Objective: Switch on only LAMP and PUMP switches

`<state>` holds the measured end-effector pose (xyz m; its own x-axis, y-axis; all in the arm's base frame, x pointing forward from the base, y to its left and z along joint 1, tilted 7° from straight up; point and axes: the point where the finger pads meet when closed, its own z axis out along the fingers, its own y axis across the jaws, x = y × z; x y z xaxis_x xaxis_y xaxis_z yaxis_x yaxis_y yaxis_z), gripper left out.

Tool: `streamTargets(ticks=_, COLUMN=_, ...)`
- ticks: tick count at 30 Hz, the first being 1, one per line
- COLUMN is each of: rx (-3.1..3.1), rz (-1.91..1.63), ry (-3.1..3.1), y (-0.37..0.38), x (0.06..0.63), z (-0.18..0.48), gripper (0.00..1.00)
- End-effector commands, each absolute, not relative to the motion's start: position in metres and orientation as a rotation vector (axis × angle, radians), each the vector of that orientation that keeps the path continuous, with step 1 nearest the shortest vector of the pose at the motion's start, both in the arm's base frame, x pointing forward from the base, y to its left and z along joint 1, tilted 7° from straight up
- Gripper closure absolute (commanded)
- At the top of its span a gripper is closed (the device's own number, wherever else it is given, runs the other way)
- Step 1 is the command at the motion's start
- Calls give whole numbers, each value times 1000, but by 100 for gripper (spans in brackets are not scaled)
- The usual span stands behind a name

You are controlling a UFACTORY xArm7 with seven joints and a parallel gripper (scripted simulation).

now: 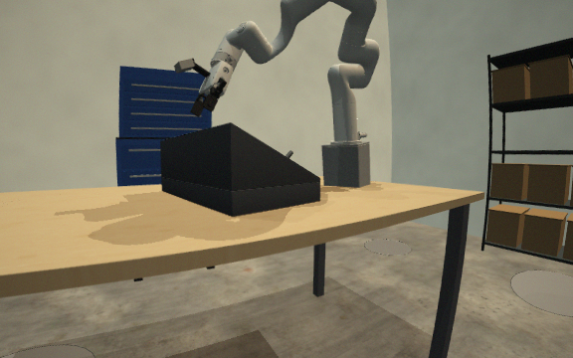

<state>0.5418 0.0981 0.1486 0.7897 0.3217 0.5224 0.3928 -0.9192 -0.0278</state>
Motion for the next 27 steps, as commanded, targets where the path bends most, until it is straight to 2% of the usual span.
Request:
streamTargets(ticks=1, rx=-2842, rz=-799, ry=-569, y=98, x=543, z=150, gripper=0)
streamTargets(ticks=27, rx=-2842, rz=-799, ry=-569, y=87, x=547, z=150, gripper=0)
